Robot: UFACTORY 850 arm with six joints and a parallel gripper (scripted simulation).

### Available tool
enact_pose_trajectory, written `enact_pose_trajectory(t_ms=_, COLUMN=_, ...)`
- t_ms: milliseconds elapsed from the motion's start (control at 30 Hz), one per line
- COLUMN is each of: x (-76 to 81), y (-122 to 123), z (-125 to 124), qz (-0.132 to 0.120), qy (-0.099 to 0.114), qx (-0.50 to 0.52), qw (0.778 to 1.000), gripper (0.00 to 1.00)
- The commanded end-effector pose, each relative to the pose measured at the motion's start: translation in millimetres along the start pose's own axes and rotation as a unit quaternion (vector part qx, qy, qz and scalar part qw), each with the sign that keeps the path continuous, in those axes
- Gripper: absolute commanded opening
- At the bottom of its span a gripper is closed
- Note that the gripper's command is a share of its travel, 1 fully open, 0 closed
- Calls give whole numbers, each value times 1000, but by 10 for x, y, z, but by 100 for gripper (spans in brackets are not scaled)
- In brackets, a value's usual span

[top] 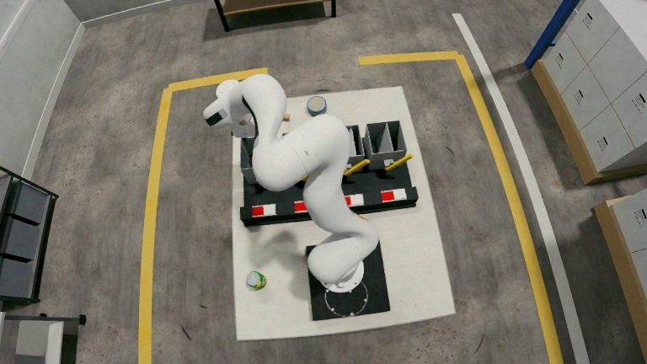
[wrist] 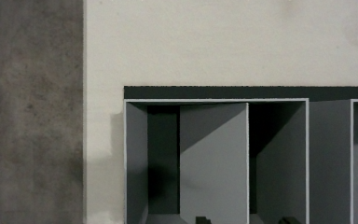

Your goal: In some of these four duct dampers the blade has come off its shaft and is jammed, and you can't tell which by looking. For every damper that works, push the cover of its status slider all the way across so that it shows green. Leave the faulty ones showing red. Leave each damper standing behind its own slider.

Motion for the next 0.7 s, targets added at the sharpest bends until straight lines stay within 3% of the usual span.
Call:
enact_pose_trajectory(t_ms=0, x=9, y=-5, z=-2, qz=1, qy=0, qx=0, qw=1000, gripper=39)
enact_pose_trajectory(t_ms=300, x=9, y=-5, z=-2, qz=1, qy=0, qx=0, qw=1000, gripper=39)
enact_pose_trajectory(t_ms=333, x=9, y=-5, z=-2, qz=1, qy=0, qx=0, qw=1000, gripper=0)
enact_pose_trajectory(t_ms=667, x=9, y=-5, z=-2, qz=1, qy=0, qx=0, qw=1000, gripper=0)
Point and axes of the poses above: the point where the finger pads meet when closed, its own x axis back along the fingers, its own z axis across the jaws, y = z × x, the point moved 6 cm from there along x, back along the fingers, and after that the axes turned 11 degrees about x, right-handed, at the moved point
